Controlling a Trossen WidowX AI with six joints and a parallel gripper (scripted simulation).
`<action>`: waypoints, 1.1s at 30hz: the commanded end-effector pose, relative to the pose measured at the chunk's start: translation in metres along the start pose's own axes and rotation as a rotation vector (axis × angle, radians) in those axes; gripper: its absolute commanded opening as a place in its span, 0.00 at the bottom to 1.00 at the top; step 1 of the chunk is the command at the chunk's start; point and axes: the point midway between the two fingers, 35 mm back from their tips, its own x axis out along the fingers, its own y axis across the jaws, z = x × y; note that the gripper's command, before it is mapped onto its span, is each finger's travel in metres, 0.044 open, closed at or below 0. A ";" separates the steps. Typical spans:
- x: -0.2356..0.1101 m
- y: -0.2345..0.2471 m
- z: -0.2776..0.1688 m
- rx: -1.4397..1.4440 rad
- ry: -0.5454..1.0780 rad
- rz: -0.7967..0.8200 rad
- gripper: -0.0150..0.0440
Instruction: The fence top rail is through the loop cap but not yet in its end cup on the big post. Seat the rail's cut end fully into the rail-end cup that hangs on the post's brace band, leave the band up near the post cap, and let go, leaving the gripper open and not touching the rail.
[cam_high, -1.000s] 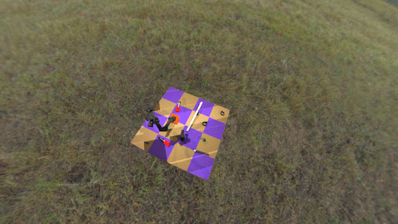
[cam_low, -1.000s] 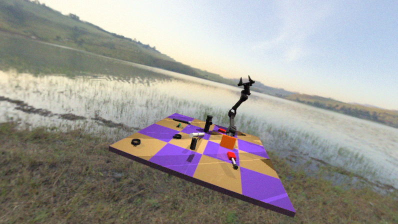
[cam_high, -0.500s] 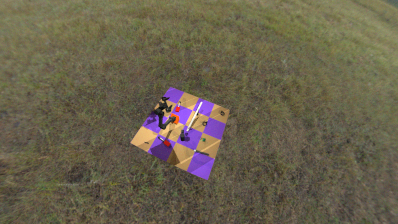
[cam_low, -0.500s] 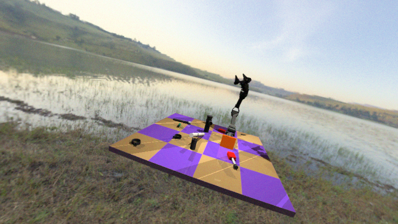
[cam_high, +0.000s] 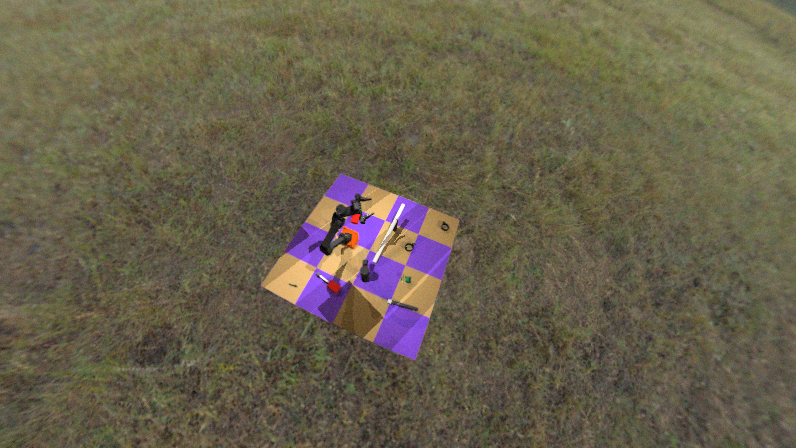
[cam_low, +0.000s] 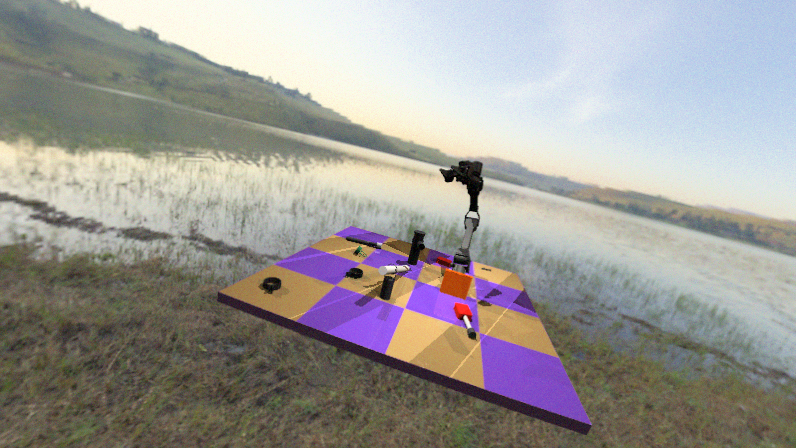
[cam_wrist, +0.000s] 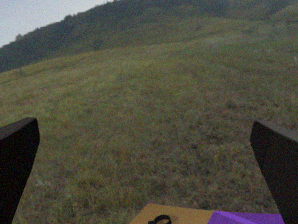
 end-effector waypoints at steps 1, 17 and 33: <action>0.028 -0.014 -0.055 -0.008 0.181 -0.081 1.00; 0.023 -0.134 -0.284 0.014 0.988 -0.616 1.00; -0.026 -0.189 -0.293 -0.335 1.251 -0.401 1.00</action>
